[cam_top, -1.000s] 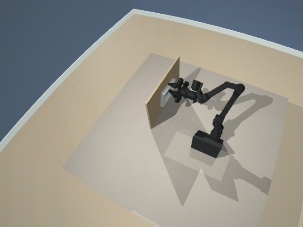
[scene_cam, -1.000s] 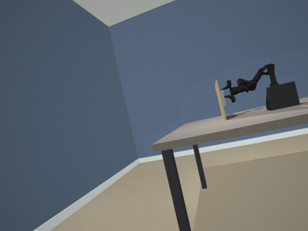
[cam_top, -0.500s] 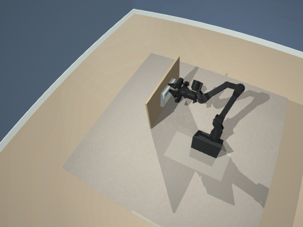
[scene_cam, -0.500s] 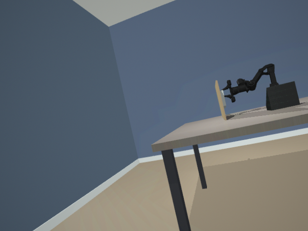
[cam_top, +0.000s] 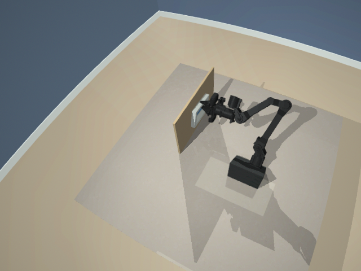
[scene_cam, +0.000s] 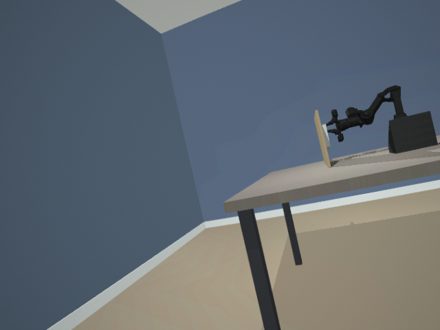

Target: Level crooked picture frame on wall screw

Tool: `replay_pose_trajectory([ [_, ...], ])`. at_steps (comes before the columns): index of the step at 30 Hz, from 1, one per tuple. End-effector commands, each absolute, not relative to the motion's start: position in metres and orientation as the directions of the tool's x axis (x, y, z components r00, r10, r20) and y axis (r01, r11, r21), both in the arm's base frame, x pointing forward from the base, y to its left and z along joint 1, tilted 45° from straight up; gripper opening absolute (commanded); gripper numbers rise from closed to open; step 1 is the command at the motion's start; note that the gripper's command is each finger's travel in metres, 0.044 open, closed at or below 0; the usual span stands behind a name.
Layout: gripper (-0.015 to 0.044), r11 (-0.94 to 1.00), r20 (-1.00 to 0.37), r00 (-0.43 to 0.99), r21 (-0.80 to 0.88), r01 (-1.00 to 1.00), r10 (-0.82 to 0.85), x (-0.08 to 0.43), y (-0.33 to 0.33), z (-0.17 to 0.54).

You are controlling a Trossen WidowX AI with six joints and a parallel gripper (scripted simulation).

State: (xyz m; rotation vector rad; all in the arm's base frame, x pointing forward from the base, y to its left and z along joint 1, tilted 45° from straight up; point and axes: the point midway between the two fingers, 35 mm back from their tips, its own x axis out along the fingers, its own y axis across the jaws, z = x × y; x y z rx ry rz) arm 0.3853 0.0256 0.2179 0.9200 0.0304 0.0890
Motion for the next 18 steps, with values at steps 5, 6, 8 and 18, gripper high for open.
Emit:
replay_pose_trajectory([
  [5,0.0073,0.606,0.013,0.996,0.792,-0.064,0.088,0.3854,0.0253,0.2184],
  [6,0.0067,0.606,0.013,0.996,0.792,-0.064,0.088,0.3854,0.0253,0.2184],
  [8,0.0034,0.606,0.013,0.996,0.792,-0.064,0.088,0.3854,0.0253,0.2184],
  [18,0.0,0.606,0.013,0.996,0.793,-0.064,0.088,0.3853,0.0258,0.2186],
])
